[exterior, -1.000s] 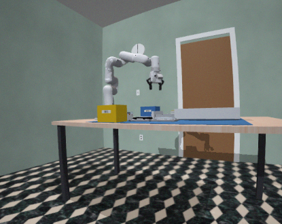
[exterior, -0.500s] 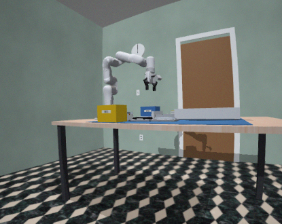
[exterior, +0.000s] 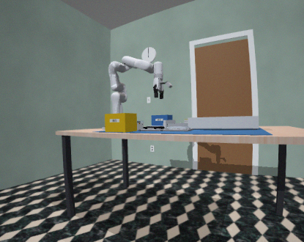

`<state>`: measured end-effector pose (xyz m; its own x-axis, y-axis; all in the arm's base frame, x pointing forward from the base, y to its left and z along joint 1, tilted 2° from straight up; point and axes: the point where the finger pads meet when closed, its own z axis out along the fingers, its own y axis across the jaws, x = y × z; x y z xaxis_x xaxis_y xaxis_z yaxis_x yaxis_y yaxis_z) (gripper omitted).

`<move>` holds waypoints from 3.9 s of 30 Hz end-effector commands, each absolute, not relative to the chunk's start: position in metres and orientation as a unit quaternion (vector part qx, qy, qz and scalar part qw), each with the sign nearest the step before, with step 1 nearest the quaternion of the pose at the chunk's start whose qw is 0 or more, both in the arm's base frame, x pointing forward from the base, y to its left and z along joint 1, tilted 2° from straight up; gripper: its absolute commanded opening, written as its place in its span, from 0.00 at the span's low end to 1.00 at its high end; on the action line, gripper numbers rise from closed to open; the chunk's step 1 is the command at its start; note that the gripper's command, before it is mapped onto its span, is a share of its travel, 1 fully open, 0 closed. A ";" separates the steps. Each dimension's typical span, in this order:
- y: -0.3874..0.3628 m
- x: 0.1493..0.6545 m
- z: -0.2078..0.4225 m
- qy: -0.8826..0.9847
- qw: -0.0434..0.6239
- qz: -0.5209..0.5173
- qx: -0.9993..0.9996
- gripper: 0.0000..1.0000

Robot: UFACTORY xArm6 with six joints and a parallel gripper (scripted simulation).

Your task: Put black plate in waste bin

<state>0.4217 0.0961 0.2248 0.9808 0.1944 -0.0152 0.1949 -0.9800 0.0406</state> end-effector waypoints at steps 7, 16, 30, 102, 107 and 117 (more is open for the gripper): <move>0.096 0.422 0.227 0.102 0.019 -0.003 0.995 1.00; 0.063 0.438 0.210 0.098 0.019 -0.003 0.995 1.00; 0.014 0.463 0.186 0.098 0.020 -0.003 0.995 1.00; -0.087 0.511 0.096 0.098 0.020 -0.003 0.995 1.00; -0.088 0.511 0.087 0.098 0.020 -0.003 0.995 1.00; -0.088 0.511 0.074 0.098 0.020 -0.003 0.995 1.00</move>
